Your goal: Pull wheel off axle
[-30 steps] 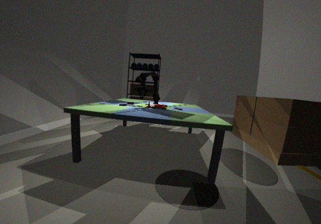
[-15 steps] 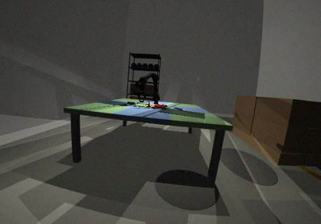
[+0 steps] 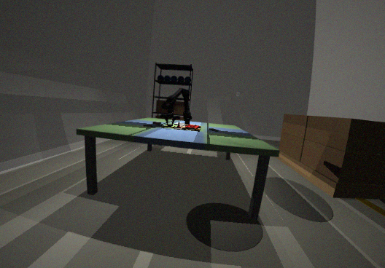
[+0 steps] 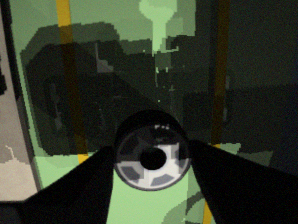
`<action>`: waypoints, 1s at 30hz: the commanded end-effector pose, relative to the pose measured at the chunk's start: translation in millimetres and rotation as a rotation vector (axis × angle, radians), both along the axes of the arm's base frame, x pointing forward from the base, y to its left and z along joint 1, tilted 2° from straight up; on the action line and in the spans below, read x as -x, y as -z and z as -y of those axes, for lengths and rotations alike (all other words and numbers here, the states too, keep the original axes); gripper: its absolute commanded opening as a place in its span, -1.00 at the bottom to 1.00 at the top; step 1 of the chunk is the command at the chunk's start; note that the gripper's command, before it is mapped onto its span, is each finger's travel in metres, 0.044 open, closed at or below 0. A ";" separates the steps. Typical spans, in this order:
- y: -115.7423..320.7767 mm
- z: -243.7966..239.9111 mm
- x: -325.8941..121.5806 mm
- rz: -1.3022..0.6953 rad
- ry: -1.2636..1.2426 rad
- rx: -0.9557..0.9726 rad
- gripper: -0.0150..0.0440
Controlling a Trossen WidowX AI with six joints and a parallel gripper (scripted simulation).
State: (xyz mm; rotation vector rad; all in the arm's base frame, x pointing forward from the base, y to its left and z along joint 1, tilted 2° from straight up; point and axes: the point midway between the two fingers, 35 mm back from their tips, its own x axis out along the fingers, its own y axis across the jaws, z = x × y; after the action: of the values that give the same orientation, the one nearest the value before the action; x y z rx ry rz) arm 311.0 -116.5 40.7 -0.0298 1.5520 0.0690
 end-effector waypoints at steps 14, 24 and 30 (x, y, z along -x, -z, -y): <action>-60.1 1.5 1.0 0.002 0.002 0.003 0.53; -91.9 -18.2 56.6 0.000 0.003 0.002 1.00; -104.3 -28.1 84.0 -0.004 0.002 0.000 1.00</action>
State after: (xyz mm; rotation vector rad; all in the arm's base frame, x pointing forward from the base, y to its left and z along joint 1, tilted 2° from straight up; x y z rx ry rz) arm 239.1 -92.3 144.1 -0.0299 1.5411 0.0613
